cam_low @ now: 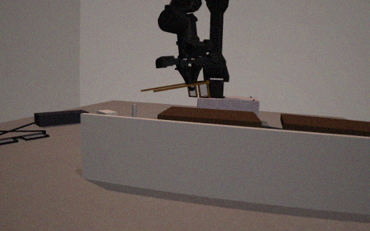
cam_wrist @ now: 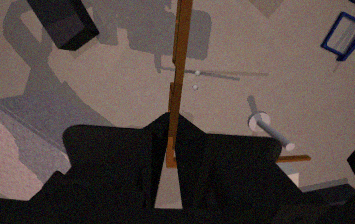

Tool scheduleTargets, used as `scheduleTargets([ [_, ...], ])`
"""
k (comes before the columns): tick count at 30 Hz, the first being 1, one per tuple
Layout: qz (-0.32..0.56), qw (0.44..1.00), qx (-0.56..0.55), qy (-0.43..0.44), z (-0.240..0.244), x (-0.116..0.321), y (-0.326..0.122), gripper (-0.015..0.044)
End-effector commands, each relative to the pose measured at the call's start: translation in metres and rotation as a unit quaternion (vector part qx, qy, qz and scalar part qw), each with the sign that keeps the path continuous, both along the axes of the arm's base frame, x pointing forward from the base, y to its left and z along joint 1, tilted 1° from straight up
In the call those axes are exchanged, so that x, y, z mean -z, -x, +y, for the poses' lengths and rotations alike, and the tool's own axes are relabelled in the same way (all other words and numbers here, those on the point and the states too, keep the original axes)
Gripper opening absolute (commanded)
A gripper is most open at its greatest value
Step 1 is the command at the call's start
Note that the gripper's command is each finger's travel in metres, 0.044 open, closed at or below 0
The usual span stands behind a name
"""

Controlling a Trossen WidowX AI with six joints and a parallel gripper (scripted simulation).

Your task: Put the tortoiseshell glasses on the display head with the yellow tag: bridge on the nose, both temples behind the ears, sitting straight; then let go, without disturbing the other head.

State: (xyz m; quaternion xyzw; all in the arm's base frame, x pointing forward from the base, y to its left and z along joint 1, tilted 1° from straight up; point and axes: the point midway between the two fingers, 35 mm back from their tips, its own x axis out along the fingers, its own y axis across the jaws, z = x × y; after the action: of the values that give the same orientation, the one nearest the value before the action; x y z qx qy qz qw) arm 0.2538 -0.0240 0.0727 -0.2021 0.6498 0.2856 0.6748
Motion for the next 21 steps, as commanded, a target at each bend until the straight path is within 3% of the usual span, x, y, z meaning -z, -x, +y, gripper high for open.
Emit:
scheduleTargets([
  [1, -0.009, 0.997, -0.082, 0.012, 0.005, 0.002, -0.002, 0.0],
  [10, -0.025, 0.959, -0.279, 0.036, 0.02, 0.005, -0.007, 0.0],
  [19, -0.035, 0.883, -0.465, 0.058, 0.036, 0.008, -0.011, 0.0],
  [21, -0.037, 0.88, -0.469, 0.06, 0.036, 0.009, -0.011, 0.0],
])
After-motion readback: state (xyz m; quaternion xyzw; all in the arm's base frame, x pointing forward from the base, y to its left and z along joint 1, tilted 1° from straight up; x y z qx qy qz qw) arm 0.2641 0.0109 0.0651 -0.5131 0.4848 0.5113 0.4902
